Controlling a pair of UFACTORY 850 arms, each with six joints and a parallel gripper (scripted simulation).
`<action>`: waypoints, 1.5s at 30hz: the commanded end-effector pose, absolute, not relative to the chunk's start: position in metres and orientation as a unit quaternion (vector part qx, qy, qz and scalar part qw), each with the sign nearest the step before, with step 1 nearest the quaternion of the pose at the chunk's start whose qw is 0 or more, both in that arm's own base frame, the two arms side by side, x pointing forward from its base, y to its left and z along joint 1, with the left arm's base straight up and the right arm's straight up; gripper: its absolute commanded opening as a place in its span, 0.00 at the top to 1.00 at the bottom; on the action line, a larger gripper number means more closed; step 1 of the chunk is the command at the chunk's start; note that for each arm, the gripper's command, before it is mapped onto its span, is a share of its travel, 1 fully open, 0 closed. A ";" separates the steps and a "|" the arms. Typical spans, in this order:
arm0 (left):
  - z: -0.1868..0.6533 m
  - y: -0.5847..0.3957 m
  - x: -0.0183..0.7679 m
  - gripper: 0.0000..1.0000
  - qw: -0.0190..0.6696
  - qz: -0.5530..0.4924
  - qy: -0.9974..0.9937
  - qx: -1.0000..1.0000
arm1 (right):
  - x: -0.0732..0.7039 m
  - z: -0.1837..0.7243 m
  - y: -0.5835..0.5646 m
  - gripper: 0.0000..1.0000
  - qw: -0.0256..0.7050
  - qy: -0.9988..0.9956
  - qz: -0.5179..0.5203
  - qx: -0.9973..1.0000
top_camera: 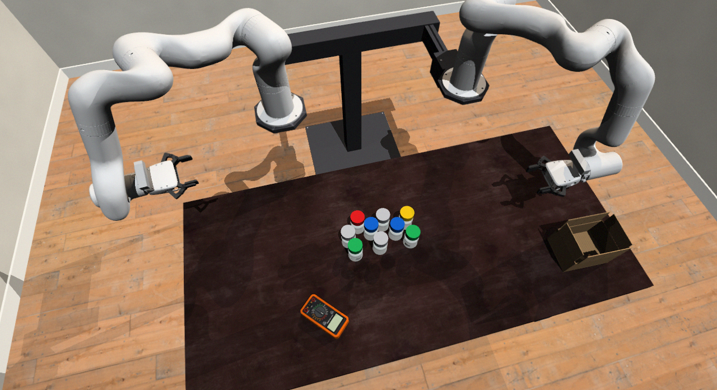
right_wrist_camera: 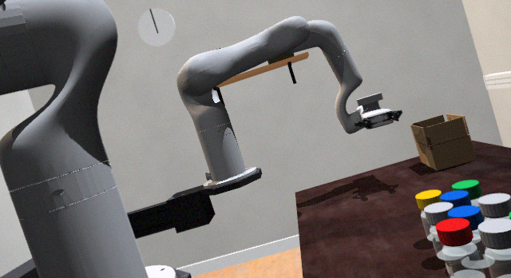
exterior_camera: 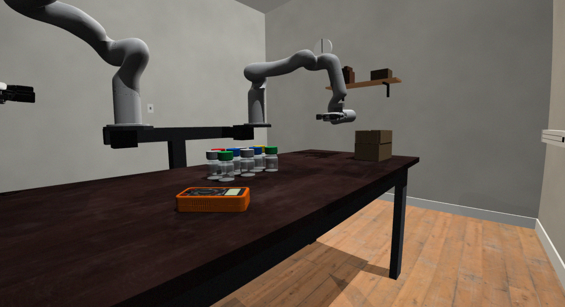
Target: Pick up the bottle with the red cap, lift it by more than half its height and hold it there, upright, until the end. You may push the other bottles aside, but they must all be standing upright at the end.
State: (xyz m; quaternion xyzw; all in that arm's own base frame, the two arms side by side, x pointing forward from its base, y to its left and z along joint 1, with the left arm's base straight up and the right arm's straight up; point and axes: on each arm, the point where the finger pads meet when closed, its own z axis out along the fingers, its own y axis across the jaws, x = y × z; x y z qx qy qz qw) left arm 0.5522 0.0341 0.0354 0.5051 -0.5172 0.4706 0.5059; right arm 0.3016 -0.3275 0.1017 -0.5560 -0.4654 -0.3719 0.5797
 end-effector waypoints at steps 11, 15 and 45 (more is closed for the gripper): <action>0.093 0.035 0.553 0.00 0.504 0.470 -0.520 0.505 | 0.354 0.086 -0.286 0.00 0.560 -0.539 -0.260 -0.574; 0.094 0.035 0.552 0.00 0.503 0.468 -0.523 0.505 | 0.362 0.084 -0.280 0.00 0.555 -0.549 -0.245 -0.575; 0.139 0.071 0.433 0.00 0.333 0.260 -0.773 0.473 | 0.465 0.059 -0.180 0.00 0.447 -0.685 -0.063 -0.572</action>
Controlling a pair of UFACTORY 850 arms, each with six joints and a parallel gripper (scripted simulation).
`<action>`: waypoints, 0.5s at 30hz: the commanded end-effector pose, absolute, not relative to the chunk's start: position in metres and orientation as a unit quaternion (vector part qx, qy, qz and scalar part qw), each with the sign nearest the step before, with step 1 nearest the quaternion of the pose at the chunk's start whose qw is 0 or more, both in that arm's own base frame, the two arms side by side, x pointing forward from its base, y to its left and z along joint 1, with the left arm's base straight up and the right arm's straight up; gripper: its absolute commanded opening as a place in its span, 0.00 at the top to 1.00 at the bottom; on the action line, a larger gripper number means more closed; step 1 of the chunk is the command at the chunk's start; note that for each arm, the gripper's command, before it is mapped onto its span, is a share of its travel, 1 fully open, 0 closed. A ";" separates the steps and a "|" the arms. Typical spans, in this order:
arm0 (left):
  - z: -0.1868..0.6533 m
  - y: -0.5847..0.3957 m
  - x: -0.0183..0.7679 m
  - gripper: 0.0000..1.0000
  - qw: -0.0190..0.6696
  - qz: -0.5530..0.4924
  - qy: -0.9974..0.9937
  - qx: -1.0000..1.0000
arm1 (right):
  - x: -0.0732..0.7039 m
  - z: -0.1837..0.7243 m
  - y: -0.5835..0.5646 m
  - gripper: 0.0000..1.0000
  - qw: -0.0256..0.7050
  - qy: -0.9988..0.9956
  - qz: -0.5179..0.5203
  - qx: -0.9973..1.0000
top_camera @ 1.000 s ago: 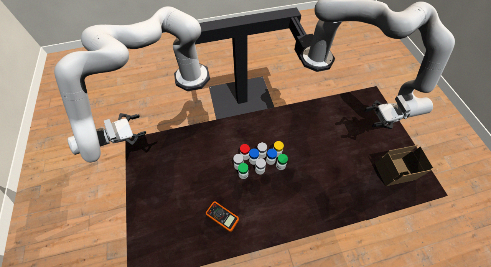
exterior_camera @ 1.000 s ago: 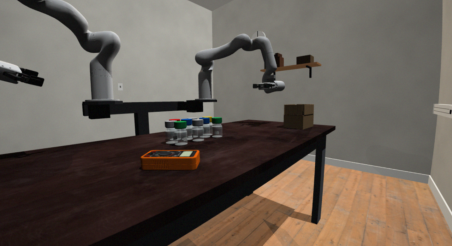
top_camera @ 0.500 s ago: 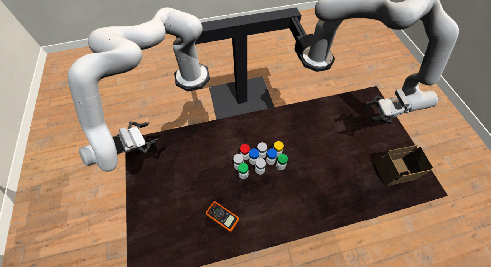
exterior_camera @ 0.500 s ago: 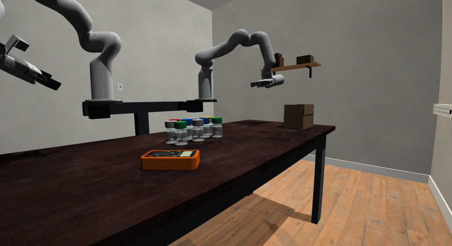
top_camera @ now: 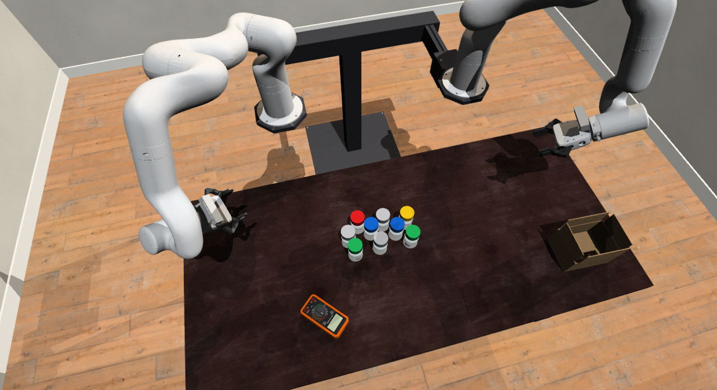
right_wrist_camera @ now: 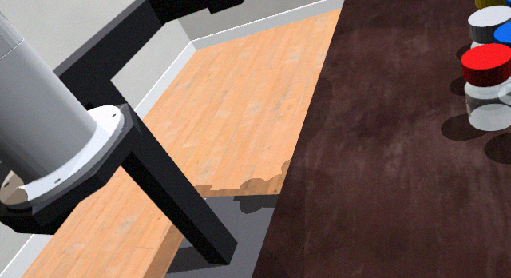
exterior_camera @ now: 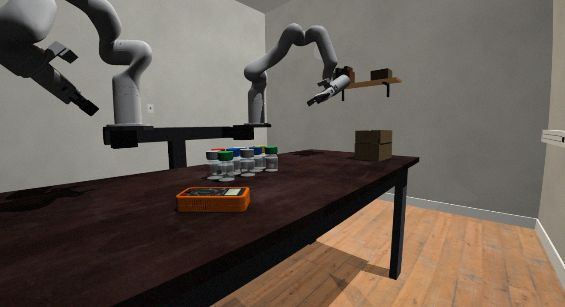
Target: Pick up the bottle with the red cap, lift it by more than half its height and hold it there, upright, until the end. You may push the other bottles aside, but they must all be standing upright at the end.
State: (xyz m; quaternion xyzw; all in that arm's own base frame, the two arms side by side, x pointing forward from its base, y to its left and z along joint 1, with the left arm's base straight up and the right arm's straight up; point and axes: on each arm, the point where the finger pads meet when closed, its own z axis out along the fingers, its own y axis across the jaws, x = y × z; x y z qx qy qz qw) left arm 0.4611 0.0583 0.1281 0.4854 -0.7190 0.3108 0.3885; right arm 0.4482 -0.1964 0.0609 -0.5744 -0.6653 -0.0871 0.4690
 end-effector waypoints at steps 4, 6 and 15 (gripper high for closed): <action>0.144 0.078 0.419 0.00 0.308 0.236 -0.798 0.460 | 0.474 0.057 -0.171 0.00 0.435 -0.696 -0.053 -0.569; 0.148 0.086 0.406 0.00 0.282 0.212 -0.823 0.446 | 0.482 0.056 -0.161 0.00 0.422 -0.706 -0.042 -0.567; 0.168 0.122 0.356 0.00 0.162 0.112 -0.910 0.366 | 0.520 0.053 -0.114 0.00 0.363 -0.751 0.001 -0.552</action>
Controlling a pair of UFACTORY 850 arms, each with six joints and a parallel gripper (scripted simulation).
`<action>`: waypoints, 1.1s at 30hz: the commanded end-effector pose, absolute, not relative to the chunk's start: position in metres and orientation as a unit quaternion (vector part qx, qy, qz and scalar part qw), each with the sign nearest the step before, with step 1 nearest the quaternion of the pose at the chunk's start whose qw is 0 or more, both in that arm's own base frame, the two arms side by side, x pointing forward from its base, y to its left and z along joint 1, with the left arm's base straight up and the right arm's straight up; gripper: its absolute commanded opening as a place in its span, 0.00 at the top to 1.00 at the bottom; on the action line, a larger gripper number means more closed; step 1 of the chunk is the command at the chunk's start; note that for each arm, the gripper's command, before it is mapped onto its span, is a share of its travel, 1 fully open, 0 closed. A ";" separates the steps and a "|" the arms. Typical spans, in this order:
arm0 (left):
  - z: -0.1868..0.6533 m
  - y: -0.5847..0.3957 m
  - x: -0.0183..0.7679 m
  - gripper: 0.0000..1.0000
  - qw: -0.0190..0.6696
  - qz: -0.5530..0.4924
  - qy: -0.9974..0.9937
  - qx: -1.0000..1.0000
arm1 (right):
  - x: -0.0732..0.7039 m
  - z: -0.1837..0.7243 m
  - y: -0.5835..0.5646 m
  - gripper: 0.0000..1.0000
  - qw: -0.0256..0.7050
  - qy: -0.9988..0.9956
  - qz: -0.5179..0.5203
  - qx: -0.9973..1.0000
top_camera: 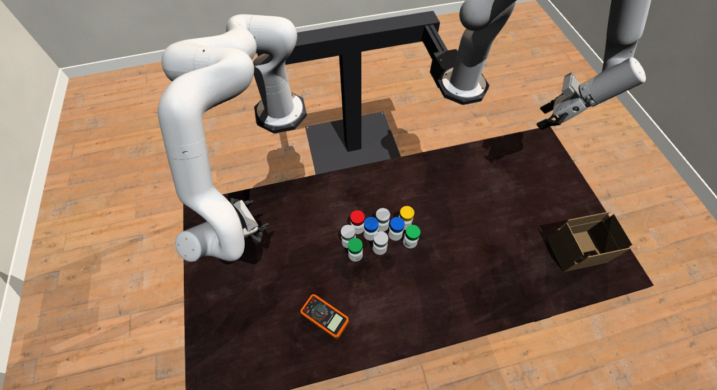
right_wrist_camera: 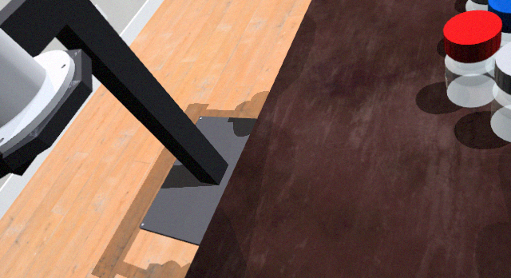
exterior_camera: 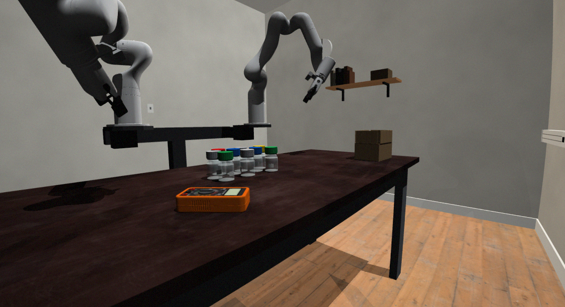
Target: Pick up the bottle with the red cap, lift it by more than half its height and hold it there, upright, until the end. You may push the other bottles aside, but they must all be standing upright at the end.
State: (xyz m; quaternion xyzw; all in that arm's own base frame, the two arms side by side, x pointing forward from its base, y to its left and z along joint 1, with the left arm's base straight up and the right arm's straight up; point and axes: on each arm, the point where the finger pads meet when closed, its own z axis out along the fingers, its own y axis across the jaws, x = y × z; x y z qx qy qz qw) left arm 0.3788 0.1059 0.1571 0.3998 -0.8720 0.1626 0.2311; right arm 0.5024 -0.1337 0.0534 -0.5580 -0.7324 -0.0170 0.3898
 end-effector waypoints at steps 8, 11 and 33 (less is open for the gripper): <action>0.179 0.139 0.335 0.00 0.092 0.061 -0.944 0.310 | 0.544 0.052 -0.079 0.00 0.320 -0.779 0.022 -0.539; 0.183 0.145 0.327 0.00 0.064 0.042 -0.955 0.286 | 0.556 0.053 -0.060 0.00 0.298 -0.793 0.030 -0.531; 0.193 0.155 0.314 0.00 0.000 0.000 -0.974 0.227 | 0.616 0.067 0.075 0.00 0.157 -0.866 0.047 -0.472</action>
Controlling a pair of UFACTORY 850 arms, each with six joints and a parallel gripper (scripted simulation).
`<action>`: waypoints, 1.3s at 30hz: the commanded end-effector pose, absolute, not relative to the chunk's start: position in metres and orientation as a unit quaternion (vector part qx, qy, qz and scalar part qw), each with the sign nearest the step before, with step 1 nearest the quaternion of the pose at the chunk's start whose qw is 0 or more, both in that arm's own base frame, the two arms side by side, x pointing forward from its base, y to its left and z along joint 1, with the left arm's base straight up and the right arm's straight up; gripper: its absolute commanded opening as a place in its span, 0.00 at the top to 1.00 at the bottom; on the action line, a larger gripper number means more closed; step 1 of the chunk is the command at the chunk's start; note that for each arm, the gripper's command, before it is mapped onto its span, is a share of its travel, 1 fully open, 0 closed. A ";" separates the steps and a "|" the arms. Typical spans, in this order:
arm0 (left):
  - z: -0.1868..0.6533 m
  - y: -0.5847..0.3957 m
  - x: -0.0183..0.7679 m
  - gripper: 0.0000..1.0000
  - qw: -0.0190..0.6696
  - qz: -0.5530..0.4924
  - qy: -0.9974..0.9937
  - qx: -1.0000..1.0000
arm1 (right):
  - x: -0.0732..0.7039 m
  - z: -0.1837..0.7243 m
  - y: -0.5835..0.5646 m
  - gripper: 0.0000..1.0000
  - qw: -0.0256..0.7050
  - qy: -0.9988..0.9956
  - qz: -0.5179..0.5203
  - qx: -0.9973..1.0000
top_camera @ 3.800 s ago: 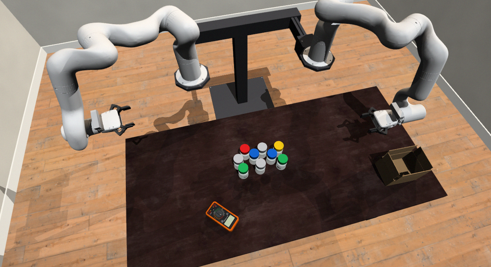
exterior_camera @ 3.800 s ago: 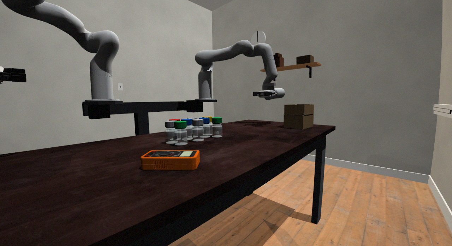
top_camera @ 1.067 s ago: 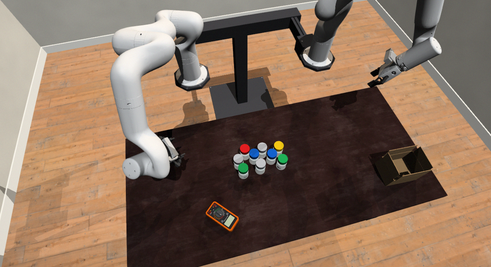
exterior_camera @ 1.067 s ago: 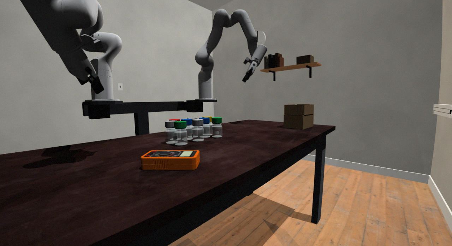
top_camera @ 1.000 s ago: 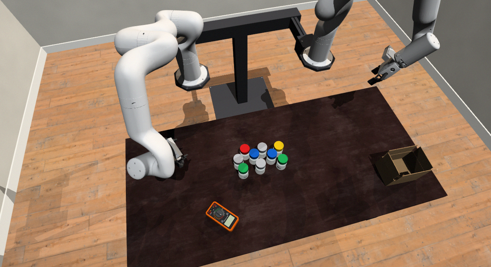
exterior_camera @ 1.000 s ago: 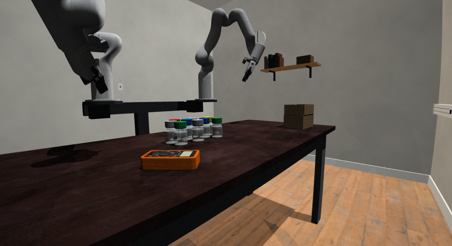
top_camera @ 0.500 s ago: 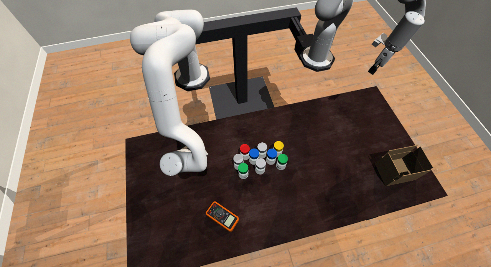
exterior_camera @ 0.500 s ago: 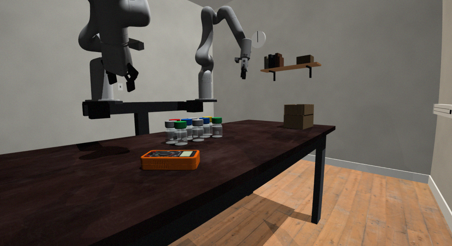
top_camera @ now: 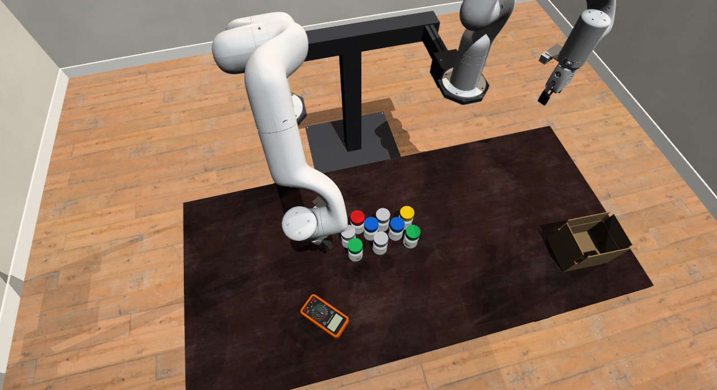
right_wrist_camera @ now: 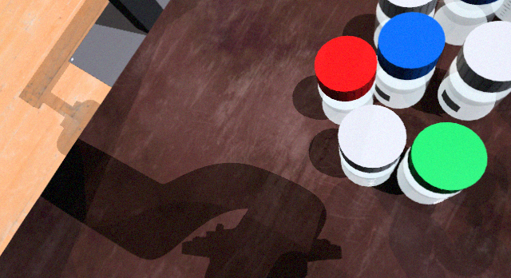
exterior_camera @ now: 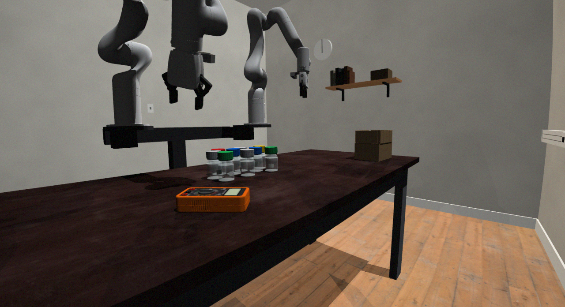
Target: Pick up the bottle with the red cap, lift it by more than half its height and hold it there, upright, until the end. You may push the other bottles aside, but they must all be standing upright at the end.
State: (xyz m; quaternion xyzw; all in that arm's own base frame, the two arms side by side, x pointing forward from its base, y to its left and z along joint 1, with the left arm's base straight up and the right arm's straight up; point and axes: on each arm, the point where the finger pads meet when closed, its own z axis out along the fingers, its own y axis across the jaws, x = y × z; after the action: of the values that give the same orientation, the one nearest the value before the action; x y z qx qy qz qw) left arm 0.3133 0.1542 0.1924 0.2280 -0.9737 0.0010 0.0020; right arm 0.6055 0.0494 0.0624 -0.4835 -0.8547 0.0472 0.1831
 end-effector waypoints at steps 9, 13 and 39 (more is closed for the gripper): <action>0.193 0.176 0.302 0.00 0.000 0.000 -0.965 0.261 | 0.629 0.075 0.127 0.00 0.112 -0.886 0.039 -0.449; 0.193 0.206 0.283 0.00 0.000 0.000 -0.951 0.310 | 0.635 0.081 0.158 0.00 0.087 -0.896 0.033 -0.434; 0.193 0.266 0.228 0.00 0.000 0.000 -0.909 0.418 | 0.645 0.100 0.247 0.00 -0.001 -0.926 -0.001 -0.377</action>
State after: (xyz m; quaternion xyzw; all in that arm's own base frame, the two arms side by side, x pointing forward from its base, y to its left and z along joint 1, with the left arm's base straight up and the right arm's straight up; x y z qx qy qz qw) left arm 0.2274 0.2649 0.1925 0.4177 -0.9086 0.0005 0.0009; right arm 0.6443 0.2461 0.0980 -0.3775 -0.9260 0.0002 0.0006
